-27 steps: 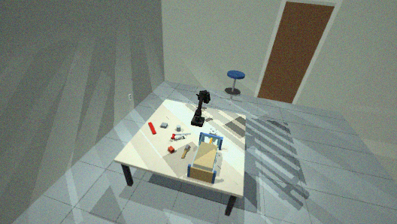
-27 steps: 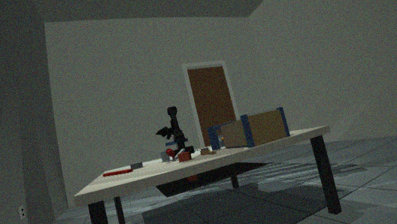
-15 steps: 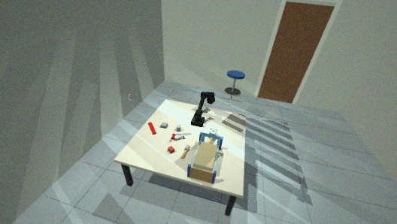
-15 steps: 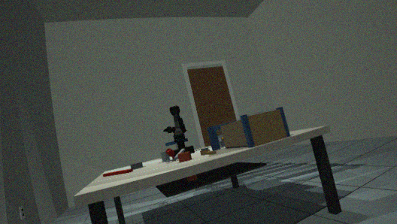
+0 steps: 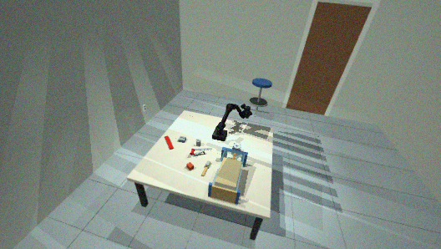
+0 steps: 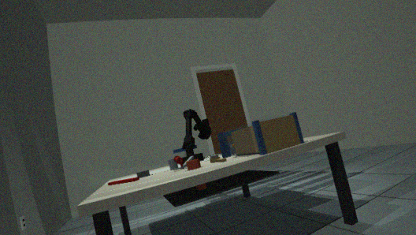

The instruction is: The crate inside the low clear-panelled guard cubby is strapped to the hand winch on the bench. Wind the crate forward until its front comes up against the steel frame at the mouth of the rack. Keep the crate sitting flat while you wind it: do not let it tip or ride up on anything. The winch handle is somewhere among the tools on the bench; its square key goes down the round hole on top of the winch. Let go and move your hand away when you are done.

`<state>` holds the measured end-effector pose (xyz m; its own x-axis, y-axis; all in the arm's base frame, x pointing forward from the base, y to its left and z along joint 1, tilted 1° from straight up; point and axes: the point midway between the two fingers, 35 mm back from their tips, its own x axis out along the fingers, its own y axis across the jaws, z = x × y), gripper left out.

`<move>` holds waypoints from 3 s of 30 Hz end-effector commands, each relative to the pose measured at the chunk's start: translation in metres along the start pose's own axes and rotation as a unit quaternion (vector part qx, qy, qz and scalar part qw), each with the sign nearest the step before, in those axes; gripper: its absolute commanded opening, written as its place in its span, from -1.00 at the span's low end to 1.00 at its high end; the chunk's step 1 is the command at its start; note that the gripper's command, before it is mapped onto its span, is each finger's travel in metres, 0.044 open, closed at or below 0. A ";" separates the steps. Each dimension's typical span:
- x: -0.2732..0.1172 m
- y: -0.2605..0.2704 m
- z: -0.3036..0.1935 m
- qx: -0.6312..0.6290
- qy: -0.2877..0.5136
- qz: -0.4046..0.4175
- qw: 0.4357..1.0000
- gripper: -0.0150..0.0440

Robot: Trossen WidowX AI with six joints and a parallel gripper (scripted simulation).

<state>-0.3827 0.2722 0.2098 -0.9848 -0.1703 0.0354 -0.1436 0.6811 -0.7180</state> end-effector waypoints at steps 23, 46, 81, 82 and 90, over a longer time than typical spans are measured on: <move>-0.389 0.127 -0.128 0.513 0.489 0.208 0.674 1.00; -0.731 0.004 0.019 0.560 0.825 -0.069 0.022 1.00; -0.683 -0.326 0.418 -0.128 0.423 -0.609 -0.659 1.00; -0.674 -0.332 0.423 -0.149 0.399 -0.614 -0.665 1.00; -0.665 -0.337 0.429 -0.166 0.380 -0.617 -0.669 1.00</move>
<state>0.3647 -0.1465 0.1297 0.0294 -0.0173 -0.9994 0.8774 0.4794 0.0175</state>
